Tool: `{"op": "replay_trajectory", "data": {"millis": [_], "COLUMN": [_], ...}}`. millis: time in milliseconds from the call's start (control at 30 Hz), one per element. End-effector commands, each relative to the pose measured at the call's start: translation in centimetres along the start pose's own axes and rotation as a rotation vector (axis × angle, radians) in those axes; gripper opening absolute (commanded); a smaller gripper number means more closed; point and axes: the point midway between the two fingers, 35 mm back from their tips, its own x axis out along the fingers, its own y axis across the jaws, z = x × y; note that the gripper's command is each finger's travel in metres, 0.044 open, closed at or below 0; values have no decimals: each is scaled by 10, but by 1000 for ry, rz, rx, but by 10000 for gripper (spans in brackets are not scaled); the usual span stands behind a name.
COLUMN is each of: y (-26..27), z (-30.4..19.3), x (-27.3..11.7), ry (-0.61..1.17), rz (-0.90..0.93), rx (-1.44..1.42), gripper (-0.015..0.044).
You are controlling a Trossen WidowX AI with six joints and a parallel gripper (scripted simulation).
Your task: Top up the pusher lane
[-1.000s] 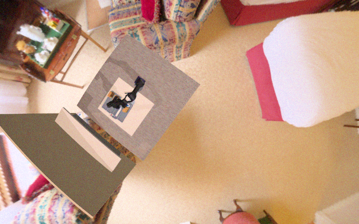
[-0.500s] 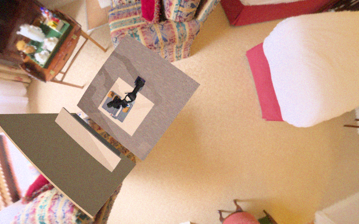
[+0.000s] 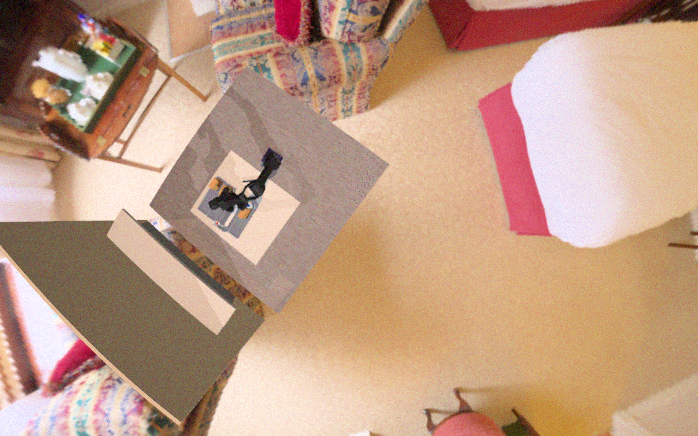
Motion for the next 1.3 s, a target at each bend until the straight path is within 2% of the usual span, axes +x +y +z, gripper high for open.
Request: {"op": "replay_trajectory", "data": {"millis": [0, 1267], "y": [2, 2], "z": [4, 0], "x": [2, 9], "ry": [-15, -15], "rz": [10, 10], "rx": [-10, -10], "gripper": [0, 0]}}
